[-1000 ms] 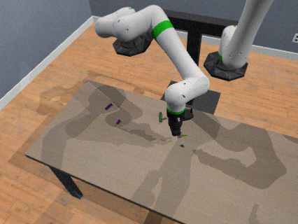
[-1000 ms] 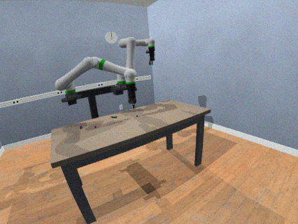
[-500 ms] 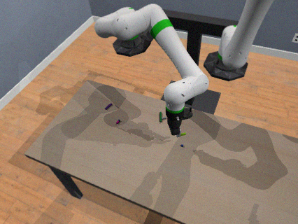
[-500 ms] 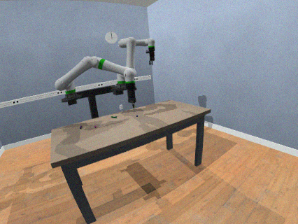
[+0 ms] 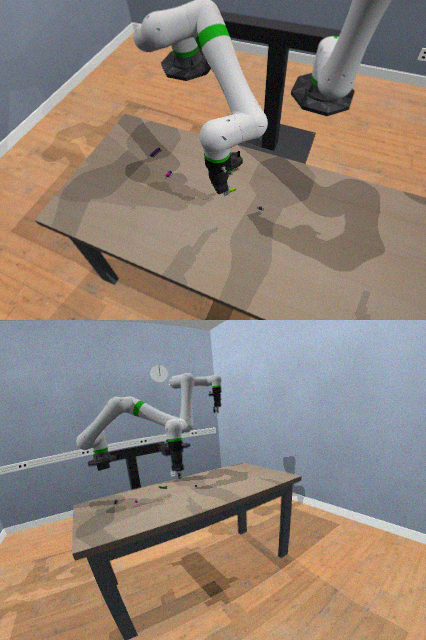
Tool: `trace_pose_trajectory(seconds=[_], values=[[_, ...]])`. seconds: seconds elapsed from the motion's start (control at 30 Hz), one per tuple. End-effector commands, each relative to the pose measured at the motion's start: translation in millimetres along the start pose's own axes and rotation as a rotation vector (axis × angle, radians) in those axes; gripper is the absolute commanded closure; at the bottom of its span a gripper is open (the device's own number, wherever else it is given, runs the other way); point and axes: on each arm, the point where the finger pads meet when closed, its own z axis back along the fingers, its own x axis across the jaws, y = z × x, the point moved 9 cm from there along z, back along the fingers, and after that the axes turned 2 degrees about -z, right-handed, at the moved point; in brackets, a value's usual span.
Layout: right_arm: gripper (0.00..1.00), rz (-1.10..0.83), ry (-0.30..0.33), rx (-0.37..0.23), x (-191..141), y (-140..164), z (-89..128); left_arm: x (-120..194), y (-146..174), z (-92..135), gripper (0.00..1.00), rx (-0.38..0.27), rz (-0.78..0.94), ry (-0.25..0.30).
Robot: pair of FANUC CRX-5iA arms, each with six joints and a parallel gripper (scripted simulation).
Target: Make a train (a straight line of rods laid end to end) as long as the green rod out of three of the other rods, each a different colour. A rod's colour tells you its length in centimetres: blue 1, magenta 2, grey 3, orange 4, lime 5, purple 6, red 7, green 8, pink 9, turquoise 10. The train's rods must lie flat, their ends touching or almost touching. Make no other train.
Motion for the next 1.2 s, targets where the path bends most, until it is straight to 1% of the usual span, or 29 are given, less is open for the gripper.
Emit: trace_pose_trajectory(seconds=[0.0, 0.4, 0.47, 0.5, 0.6, 0.97, 1.03, 1.1, 1.17], values=[[0.76, 0.081, -0.013, 0.002, -22.7, -36.2, 2.2, -0.1, -0.1, 0.9, 0.00, -0.002, 0.000, 0.000], [0.76, 0.269, -0.013, 0.001, -87.9, -112.8, 1.2, -0.1, -0.1, 0.9, 0.00, -0.002, 0.000, 0.000], [0.76, 0.269, -0.013, 0.001, -87.9, -112.8, 1.2, -0.1, -0.1, 0.9, 0.00, -0.002, 0.000, 0.000], [0.76, 0.316, -0.012, 0.000, -105.9, -129.9, 0.9, -0.1, -0.1, 0.9, 0.00, -0.002, 0.000, 0.000], [0.76, 0.355, -0.012, 0.000, -121.5, -143.7, 0.6, -0.1, -0.1, 0.9, 0.00, -0.002, 0.000, 0.000], [0.76, 0.530, -0.012, -0.001, -196.1, -198.2, -1.0, -0.1, -0.1, 0.9, 0.00, -0.002, 0.000, 0.000], [0.76, 0.530, -0.012, -0.001, -196.1, -198.2, -1.0, -0.1, -0.1, 0.9, 0.00, -0.002, 0.000, 0.000], [0.76, 0.588, -0.012, -0.002, -222.1, -213.4, -1.6, -0.1, -0.1, 0.9, 0.00, -0.002, 0.000, 0.000], [0.76, 0.612, -0.012, -0.002, -233.2, -219.4, -1.8, -0.1, -0.1, 0.9, 0.00, -0.002, 0.000, 0.000]])
